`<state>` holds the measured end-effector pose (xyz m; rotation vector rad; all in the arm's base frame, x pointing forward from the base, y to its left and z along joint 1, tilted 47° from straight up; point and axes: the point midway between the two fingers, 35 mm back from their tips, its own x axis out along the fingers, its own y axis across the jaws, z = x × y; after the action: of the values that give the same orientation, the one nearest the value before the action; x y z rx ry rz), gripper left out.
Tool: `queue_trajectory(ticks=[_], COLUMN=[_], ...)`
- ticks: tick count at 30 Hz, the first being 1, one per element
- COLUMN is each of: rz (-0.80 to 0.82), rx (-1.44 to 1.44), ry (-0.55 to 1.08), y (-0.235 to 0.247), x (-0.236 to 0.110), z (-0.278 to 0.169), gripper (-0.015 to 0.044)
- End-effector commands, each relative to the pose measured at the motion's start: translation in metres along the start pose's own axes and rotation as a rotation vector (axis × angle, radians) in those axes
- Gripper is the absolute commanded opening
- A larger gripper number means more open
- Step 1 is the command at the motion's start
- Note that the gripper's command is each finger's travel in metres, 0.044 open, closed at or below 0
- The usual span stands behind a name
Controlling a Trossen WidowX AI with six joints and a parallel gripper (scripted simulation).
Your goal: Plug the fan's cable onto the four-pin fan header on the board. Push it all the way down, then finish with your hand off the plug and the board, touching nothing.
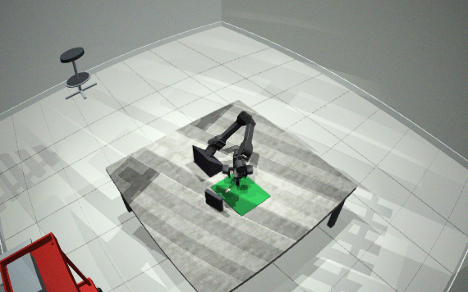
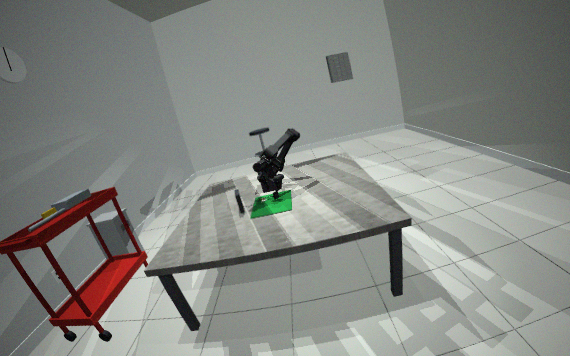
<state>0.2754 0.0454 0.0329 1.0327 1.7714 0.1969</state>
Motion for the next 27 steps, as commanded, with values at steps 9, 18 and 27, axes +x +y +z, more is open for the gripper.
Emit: queue_trajectory(ticks=[9, 18, 27], rz=[0.004, 0.005, 0.006], rx=[0.005, 0.005, 0.004], ry=[-0.003, -0.002, -0.001], y=[0.001, 0.001, 0.001], x=[0.018, 0.032, 0.047], z=[0.001, 0.001, 0.0], gripper=[0.044, 0.044, 0.044])
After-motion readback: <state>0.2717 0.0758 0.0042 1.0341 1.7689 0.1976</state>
